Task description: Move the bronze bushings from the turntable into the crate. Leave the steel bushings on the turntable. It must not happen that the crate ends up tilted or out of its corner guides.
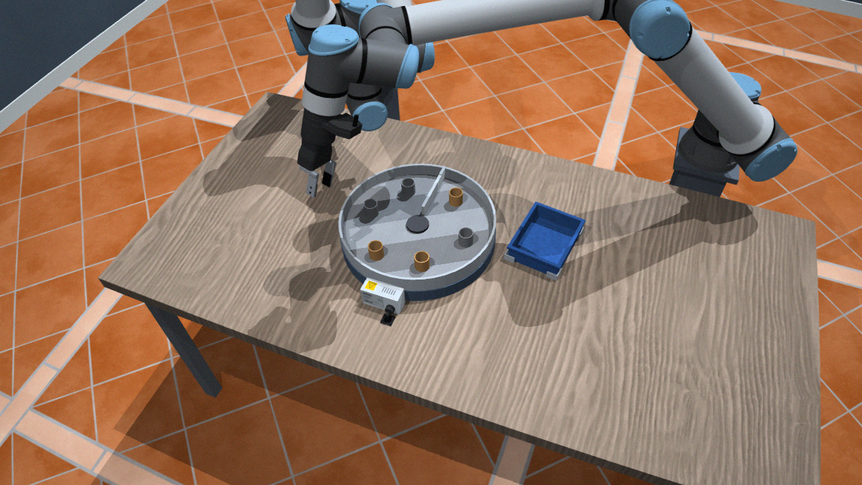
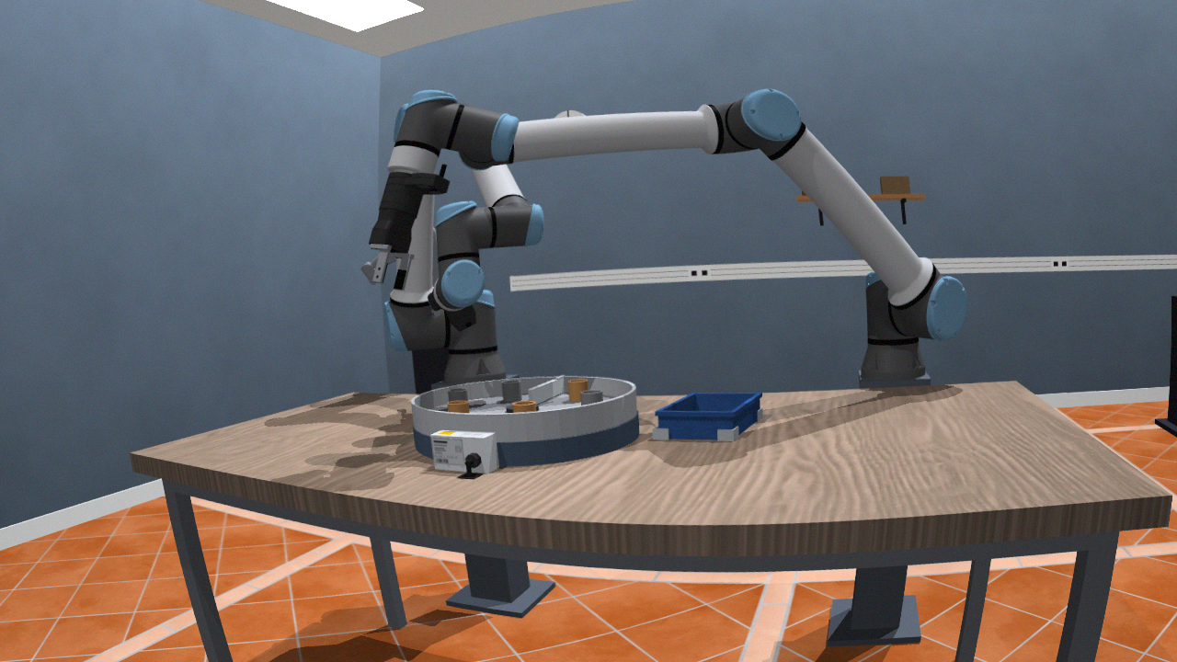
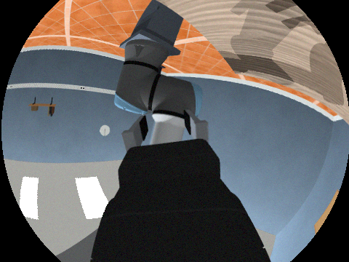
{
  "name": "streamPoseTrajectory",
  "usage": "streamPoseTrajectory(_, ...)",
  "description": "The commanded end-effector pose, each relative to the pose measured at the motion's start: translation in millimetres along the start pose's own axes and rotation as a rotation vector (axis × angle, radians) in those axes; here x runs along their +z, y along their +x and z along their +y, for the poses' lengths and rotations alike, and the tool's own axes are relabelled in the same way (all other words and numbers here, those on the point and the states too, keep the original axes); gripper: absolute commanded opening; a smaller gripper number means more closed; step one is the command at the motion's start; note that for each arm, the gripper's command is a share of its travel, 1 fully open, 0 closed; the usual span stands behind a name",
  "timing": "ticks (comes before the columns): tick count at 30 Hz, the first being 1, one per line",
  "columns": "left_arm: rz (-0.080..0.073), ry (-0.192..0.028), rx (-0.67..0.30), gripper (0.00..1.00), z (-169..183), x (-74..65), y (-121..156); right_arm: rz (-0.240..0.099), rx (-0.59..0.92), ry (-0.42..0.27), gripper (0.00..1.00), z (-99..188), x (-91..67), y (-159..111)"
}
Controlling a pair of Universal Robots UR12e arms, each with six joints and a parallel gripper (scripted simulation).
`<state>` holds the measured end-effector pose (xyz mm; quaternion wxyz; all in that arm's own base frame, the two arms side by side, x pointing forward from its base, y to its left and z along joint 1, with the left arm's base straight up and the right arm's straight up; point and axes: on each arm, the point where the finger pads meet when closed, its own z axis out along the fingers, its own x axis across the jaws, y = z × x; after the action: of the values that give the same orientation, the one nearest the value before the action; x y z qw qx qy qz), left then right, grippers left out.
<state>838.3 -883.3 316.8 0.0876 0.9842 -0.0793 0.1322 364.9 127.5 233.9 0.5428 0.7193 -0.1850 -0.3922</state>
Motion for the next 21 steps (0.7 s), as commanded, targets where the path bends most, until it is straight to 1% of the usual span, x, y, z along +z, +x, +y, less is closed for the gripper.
streamPoseTrajectory(1,0.002,-0.002,0.000,1.00,0.6,-2.5,0.9,0.000,0.000,0.001,1.00,0.4,-0.3,-0.1)
streamPoseTrajectory(18,0.002,-0.002,0.000,1.00,0.6,-2.5,0.9,0.000,0.000,0.001,1.00,0.4,-0.3,-0.1)
streamPoseTrajectory(21,-0.001,-0.001,-0.002,1.00,0.7,-2.5,-2.0,0.000,-0.001,0.002,1.00,0.4,-0.3,0.1)
